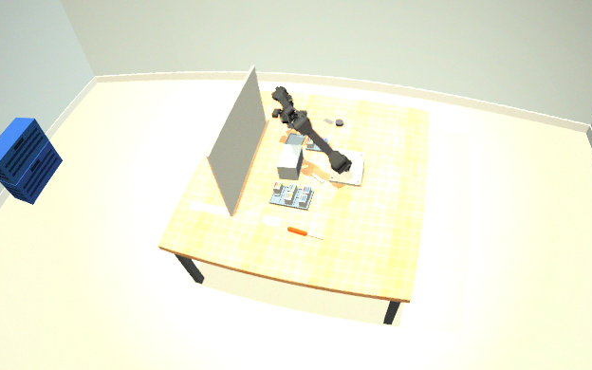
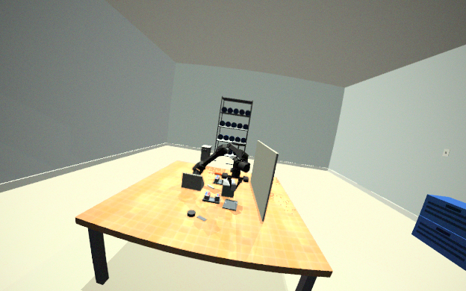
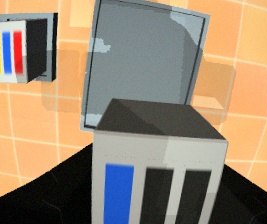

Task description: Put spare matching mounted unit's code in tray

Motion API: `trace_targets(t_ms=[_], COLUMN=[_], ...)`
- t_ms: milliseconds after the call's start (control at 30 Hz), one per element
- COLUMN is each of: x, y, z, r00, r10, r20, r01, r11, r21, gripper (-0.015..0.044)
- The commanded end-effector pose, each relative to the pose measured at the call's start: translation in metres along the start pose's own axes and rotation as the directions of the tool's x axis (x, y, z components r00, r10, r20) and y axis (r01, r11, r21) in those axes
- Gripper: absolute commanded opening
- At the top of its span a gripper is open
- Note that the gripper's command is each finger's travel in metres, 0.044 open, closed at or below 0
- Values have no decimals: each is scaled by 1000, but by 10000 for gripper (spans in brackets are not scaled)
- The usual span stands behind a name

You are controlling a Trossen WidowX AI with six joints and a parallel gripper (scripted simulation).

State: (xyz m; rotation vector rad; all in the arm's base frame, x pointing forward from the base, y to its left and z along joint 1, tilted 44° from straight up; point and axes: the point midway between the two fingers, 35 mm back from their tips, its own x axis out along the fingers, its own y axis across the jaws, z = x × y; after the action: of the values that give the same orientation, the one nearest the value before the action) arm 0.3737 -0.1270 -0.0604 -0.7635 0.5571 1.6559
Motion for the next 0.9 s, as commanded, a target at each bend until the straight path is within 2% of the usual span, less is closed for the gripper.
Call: trace_targets(t_ms=[0,867], x=[4,25], y=[-1,-3], z=[0,-1], r00=[1000,1000], r10=[-3,-4], r20=[3,3], r01=[3,4], r11=[1000,1000], r21=[4,3], gripper=[0,0])
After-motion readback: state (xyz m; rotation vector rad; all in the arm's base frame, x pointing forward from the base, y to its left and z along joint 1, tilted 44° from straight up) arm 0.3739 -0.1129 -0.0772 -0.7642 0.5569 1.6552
